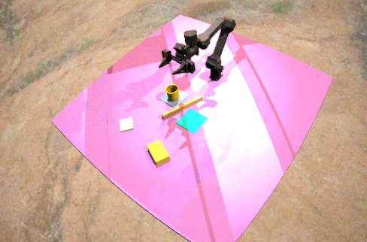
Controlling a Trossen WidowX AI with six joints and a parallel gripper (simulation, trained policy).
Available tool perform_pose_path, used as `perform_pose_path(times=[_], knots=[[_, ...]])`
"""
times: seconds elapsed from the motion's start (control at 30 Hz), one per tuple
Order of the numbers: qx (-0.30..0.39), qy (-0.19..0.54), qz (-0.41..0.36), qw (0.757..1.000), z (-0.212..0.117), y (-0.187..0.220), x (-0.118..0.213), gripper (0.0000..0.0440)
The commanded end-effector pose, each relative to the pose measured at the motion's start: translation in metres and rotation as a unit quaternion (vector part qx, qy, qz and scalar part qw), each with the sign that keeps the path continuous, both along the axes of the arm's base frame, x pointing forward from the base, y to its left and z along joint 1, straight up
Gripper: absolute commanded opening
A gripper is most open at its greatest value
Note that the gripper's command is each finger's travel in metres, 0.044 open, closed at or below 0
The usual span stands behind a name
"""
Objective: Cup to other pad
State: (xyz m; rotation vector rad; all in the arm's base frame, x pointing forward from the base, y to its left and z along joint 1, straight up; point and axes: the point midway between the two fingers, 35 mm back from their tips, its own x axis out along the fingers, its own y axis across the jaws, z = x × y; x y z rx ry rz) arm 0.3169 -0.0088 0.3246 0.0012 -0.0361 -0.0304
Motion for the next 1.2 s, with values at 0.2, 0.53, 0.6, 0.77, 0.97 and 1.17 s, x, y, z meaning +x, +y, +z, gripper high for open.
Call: perform_pose_path(times=[0.2,0.53,0.6,0.77,0.97,1.17], knots=[[0.014,0.033,-0.002,0.999,-0.012,0.003,-0.001,0.0216],[0.038,0.102,0.012,0.994,-0.03,0.015,-0.002,0.0075],[0.044,0.117,0.016,0.992,-0.032,0.018,-0.003,0.0074],[0.057,0.156,0.025,0.986,-0.039,0.025,-0.004,0.0085],[0.071,0.203,0.031,0.976,-0.046,0.033,-0.006,0.0102],[0.082,0.251,0.034,0.964,-0.053,0.039,-0.009,0.0102]])
